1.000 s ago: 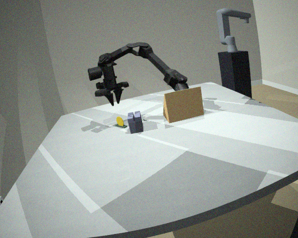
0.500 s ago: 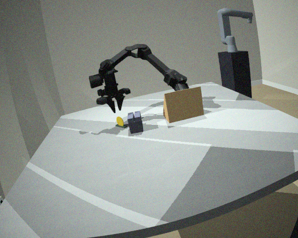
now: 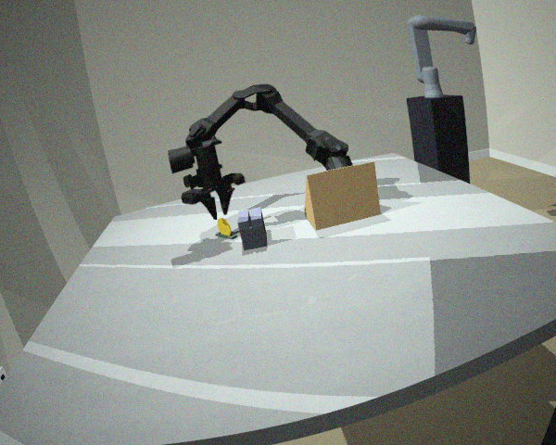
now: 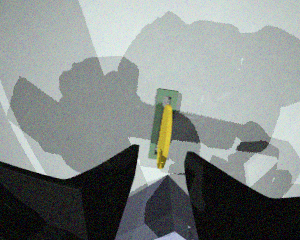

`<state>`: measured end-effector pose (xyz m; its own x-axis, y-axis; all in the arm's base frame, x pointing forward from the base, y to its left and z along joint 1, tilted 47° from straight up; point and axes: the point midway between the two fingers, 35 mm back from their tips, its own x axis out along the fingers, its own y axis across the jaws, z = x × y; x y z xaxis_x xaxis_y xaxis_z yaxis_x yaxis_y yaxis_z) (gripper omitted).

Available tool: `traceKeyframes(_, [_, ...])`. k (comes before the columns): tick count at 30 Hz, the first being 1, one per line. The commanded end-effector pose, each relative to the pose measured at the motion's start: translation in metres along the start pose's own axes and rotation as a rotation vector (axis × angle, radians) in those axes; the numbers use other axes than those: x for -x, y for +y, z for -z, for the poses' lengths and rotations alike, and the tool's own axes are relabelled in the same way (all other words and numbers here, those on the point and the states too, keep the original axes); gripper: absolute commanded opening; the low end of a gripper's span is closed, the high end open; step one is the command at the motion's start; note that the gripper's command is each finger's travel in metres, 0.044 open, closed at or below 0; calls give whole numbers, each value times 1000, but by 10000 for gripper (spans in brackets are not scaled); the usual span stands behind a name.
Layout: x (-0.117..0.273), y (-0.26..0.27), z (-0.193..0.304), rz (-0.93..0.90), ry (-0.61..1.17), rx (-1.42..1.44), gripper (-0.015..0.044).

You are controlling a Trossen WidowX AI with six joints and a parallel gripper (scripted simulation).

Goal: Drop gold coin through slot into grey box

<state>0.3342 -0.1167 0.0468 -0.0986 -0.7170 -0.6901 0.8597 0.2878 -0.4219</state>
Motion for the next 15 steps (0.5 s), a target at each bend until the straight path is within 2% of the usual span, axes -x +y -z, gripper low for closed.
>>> traceKeyframes(1, [-7,0,0,3,-3,7,161])
traceKeyframes(15, [-29,-1,0,4,-4,7,161])
